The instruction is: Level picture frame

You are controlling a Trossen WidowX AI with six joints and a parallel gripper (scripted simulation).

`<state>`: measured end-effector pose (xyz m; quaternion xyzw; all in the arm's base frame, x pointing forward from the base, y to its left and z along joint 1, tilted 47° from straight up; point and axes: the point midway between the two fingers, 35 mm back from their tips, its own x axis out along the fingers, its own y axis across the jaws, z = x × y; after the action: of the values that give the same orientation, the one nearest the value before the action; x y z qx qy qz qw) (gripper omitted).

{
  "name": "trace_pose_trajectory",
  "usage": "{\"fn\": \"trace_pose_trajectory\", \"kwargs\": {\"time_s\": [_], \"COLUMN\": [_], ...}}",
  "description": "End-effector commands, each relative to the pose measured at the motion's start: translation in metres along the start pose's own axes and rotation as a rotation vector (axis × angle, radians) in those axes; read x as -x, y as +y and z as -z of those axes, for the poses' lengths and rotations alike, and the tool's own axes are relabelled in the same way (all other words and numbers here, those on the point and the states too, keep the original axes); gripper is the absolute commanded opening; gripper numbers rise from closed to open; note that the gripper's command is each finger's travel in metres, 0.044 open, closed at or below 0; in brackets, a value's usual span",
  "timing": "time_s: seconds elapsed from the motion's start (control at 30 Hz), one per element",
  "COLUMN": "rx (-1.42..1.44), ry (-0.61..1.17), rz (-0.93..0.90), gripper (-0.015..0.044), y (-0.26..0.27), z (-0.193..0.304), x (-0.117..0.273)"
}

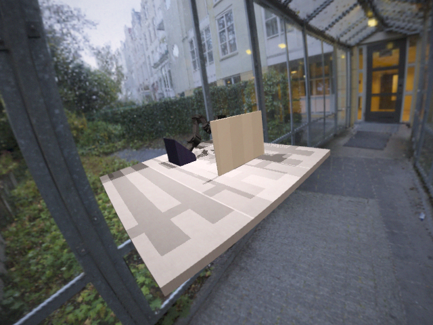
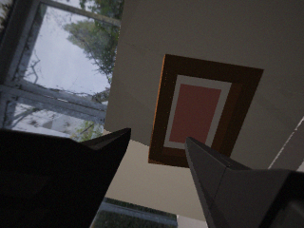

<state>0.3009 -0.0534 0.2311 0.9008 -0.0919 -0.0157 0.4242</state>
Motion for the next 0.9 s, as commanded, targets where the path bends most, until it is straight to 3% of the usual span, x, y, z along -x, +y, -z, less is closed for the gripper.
{"fn": "trace_pose_trajectory", "kwargs": {"time_s": [0.0,0.87], "rx": [-0.005,-0.005], "ry": [-0.002,-0.001], "rz": [0.001,0.0], "gripper": [0.026,0.026], "y": [-0.003,-0.005], "z": [-0.003,-0.004], "x": [-0.026,-0.042]}}
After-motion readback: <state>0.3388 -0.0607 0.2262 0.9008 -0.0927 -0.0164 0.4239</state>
